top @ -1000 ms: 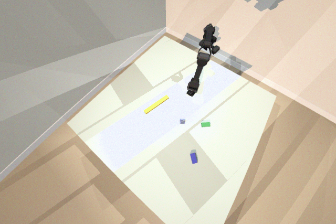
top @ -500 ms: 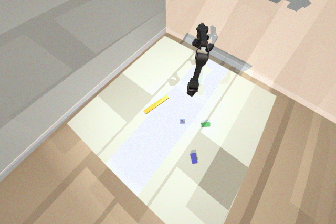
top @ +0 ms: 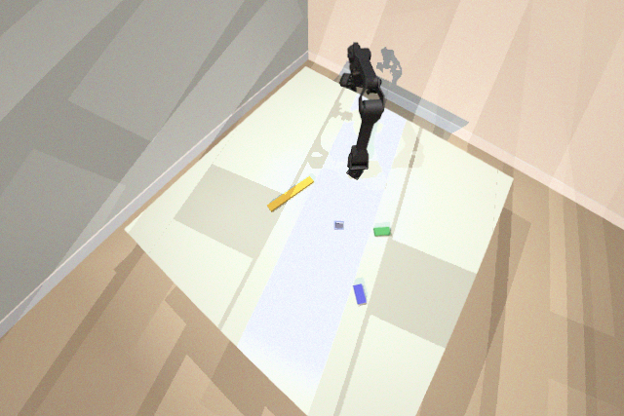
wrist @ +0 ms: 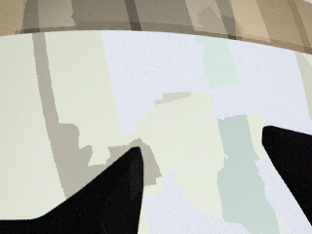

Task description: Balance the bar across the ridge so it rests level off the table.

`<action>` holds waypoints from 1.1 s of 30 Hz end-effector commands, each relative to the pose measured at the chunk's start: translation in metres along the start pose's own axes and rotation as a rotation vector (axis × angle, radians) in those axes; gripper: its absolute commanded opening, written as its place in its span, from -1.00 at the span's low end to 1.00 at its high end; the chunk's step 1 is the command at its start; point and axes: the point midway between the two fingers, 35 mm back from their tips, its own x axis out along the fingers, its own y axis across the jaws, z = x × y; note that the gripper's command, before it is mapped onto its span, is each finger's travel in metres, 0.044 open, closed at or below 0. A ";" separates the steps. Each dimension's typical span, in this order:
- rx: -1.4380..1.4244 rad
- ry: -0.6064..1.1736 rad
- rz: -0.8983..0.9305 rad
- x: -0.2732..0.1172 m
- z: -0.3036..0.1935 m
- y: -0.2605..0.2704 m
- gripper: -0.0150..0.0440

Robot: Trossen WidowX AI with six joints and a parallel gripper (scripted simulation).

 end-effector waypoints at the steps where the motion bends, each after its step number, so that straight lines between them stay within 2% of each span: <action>1: -0.078 0.012 0.034 -0.004 -0.015 0.021 0.58; 33: -0.751 -0.015 0.238 -0.056 -0.126 0.136 0.58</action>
